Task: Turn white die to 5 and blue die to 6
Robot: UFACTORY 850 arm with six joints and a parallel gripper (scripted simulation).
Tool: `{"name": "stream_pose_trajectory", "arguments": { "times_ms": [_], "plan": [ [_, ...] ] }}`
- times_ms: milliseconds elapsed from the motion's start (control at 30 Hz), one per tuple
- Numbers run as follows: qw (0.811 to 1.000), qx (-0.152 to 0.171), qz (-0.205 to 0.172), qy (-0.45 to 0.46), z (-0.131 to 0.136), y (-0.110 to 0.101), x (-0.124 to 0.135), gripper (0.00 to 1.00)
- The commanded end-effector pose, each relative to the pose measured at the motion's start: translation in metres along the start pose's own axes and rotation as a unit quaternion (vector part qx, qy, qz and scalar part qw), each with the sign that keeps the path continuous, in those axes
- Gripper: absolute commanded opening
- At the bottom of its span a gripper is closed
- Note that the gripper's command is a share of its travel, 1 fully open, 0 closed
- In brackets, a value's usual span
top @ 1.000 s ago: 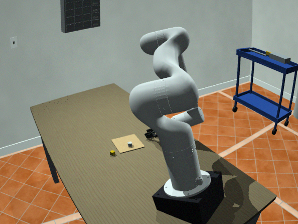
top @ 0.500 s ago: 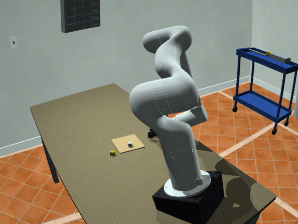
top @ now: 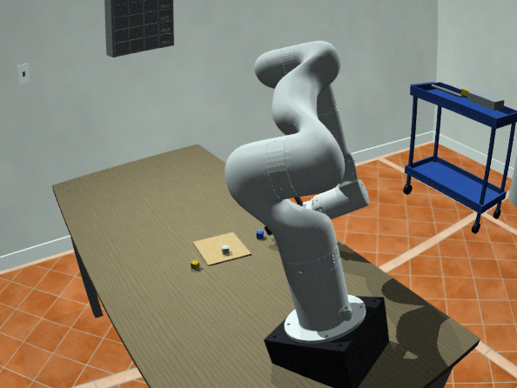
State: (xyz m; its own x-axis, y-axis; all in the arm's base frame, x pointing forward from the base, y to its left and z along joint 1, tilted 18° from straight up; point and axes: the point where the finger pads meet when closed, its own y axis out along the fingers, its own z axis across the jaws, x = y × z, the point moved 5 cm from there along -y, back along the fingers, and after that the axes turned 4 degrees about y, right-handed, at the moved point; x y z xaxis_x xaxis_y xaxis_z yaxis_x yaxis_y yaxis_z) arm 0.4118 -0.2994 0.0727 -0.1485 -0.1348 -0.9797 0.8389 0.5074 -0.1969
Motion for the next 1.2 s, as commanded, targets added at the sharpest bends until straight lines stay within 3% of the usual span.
{"name": "stream_pose_trajectory", "arguments": {
  "times_ms": [0,567,900,1000,1167],
  "plan": [
    [1.000,0.000,0.000,-0.001,0.000,-0.002,-0.002,0.36],
    [1.000,0.000,0.000,-0.001,-0.003,-0.027,-0.050,0.36],
    [1.000,-0.004,-0.004,0.002,-0.004,-0.028,-0.054,0.36],
    [0.999,-0.029,-0.028,0.016,-0.010,-0.021,-0.057,0.36],
    [0.990,-0.084,-0.099,0.049,-0.025,-0.006,-0.063,0.36]
  ]
}}
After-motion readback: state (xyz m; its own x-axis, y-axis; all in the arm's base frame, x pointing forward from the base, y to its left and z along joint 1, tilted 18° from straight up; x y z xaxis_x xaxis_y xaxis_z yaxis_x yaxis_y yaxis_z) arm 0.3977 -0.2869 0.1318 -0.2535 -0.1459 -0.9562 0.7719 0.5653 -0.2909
